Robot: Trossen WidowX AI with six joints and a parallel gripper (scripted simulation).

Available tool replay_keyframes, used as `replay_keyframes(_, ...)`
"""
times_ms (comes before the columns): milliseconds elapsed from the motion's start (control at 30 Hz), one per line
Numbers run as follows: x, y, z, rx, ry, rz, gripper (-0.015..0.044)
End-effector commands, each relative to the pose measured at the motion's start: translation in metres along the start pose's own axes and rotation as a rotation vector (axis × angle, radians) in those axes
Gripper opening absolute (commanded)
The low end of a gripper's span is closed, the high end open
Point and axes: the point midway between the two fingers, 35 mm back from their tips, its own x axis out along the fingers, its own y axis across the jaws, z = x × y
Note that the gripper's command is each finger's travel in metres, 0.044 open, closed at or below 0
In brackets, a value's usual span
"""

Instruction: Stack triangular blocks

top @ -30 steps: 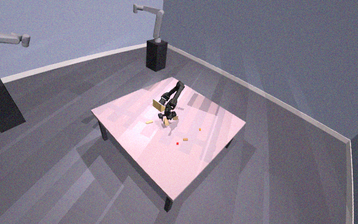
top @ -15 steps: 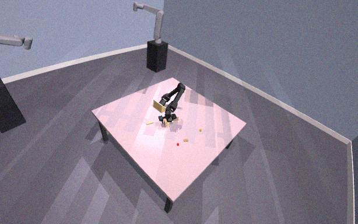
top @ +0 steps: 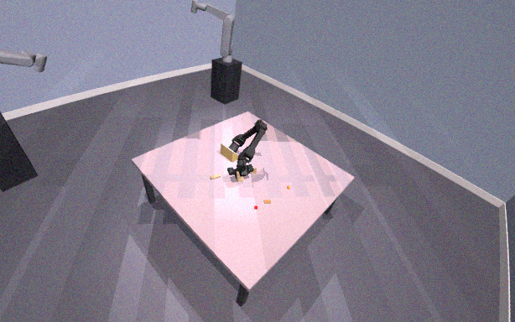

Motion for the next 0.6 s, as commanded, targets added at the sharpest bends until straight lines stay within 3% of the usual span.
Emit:
replay_keyframes(0, 0.002, 0.000, -0.002, 0.009, 0.004, 0.005, 0.0210)
replay_keyframes(100, 0.002, 0.000, -0.002, 0.009, 0.004, 0.005, 0.0190)
replay_keyframes(333, -0.008, 0.000, -0.001, 0.006, 0.003, 0.004, 0.0006)
replay_keyframes(567, -0.030, 0.000, 0.000, 0.002, 0.000, 0.001, 0.0000)
